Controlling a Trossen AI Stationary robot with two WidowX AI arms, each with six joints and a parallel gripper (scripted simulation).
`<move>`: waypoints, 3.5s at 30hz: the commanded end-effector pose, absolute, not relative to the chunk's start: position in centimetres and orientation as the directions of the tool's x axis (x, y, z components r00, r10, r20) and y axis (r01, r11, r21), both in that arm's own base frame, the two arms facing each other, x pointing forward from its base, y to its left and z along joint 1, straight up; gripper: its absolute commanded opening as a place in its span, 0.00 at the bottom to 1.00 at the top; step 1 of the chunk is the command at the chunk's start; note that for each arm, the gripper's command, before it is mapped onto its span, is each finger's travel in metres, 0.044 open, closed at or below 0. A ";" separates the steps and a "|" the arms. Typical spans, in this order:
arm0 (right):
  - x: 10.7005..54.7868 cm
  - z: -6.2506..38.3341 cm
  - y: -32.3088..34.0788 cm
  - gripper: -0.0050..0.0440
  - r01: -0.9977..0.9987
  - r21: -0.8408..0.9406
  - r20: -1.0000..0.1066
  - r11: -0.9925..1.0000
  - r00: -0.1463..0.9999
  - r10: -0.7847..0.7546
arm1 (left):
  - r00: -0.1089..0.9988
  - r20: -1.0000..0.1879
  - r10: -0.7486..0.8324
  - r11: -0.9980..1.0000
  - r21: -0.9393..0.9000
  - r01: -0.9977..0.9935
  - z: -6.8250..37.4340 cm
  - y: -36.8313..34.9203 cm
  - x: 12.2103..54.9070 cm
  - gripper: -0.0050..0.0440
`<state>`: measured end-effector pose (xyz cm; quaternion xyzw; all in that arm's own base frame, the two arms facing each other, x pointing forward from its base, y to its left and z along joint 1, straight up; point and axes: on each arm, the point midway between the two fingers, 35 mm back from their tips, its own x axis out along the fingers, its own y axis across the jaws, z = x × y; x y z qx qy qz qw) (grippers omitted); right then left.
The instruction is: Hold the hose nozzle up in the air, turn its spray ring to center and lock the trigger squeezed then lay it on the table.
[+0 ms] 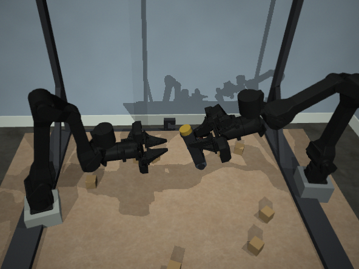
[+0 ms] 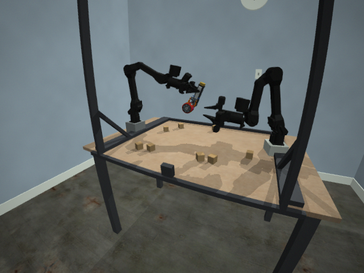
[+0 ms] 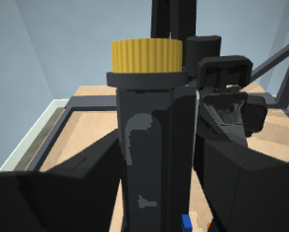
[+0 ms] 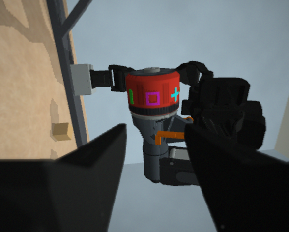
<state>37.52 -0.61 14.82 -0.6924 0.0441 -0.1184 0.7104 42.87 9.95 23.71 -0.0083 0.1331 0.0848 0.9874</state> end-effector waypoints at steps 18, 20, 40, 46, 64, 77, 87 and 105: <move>37.2 16.8 -2.8 0.47 0.228 -0.748 0.113 0.624 0.969 -0.219 | 0.960 -0.224 0.169 0.985 0.006 -0.172 25.3 10.0 42.9 0.44; 37.2 17.0 -3.1 0.47 0.235 -0.699 0.114 0.675 0.969 -0.219 | 0.960 -0.224 0.169 0.985 0.006 -0.172 25.3 10.0 42.9 0.44; 36.6 17.8 -5.2 0.47 0.233 -0.142 0.107 0.962 0.970 -0.219 | 0.960 -0.224 0.169 0.985 0.006 -0.172 25.3 10.0 42.9 0.44; 36.4 17.9 -5.6 0.47 0.216 0.013 0.102 0.976 0.971 -0.216 | 0.960 -0.224 0.169 0.985 0.006 -0.172 25.3 10.0 42.9 0.44; 38.3 18.0 -5.9 0.47 0.225 -0.035 0.106 0.974 0.970 -0.221 | 0.960 -0.224 0.169 0.985 0.006 -0.172 25.3 10.0 42.9 0.44; 39.8 18.0 -6.2 0.47 0.225 -0.034 0.102 0.974 0.970 -0.221 | 0.960 -0.224 0.169 0.985 0.006 -0.172 25.3 10.0 42.9 0.44; 41.0 18.0 -6.5 0.47 0.225 -0.033 0.101 0.974 0.970 -0.221 | 0.960 -0.224 0.169 0.985 0.006 -0.172 25.3 10.0 42.9 0.44; 42.4 18.1 -6.8 0.47 0.225 -0.033 0.102 0.974 0.970 -0.221 | 0.960 -0.224 0.169 0.985 0.006 -0.172 25.3 10.0 42.9 0.44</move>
